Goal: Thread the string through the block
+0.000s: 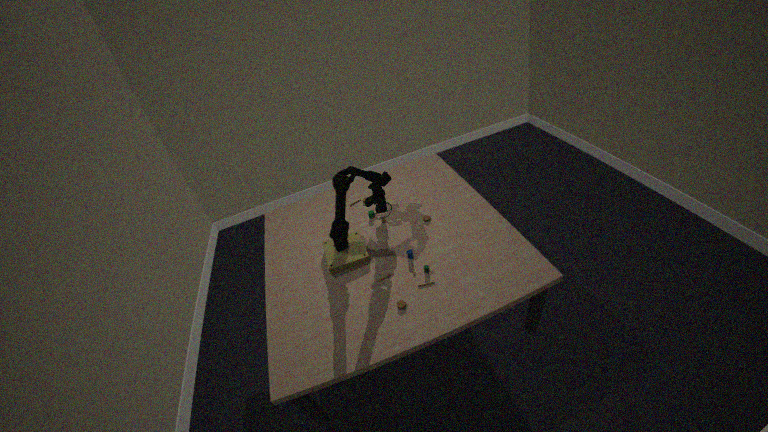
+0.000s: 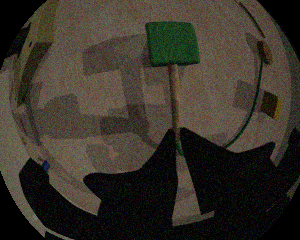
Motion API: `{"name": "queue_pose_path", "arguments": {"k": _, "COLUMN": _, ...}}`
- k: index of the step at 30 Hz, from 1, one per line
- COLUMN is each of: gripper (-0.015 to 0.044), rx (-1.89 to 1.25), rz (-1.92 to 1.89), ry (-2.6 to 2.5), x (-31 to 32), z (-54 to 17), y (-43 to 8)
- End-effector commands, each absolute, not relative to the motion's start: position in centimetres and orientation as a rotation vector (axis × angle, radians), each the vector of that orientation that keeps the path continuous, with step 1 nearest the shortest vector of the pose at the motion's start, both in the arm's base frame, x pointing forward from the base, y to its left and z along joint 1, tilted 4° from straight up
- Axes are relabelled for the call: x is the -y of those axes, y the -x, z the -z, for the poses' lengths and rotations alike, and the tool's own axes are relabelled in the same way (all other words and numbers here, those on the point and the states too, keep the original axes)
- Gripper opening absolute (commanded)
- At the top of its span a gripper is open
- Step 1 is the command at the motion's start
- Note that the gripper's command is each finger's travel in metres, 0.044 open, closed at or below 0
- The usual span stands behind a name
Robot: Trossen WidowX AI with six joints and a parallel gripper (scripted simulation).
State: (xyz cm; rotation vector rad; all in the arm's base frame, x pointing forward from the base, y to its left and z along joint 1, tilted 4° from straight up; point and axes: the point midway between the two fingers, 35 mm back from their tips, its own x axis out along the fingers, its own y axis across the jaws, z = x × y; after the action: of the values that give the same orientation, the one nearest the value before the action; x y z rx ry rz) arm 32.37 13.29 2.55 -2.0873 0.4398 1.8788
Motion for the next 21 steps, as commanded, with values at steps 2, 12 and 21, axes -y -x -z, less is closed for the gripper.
{"name": "queue_pose_path", "arguments": {"k": 2, "gripper": 0.0, "rx": -0.447, "rz": -1.877, "ry": 2.087, "x": -13.5, "z": -2.4, "y": -31.6}}
{"name": "queue_pose_path", "arguments": {"k": 12, "gripper": 0.0, "rx": -0.447, "rz": -1.878, "ry": 2.087, "x": -14.2, "z": -2.3, "y": -30.3}}
{"name": "queue_pose_path", "arguments": {"k": 21, "gripper": 0.0, "rx": -0.447, "rz": -1.878, "ry": 2.086, "x": -14.7, "z": -2.2, "y": -29.1}}
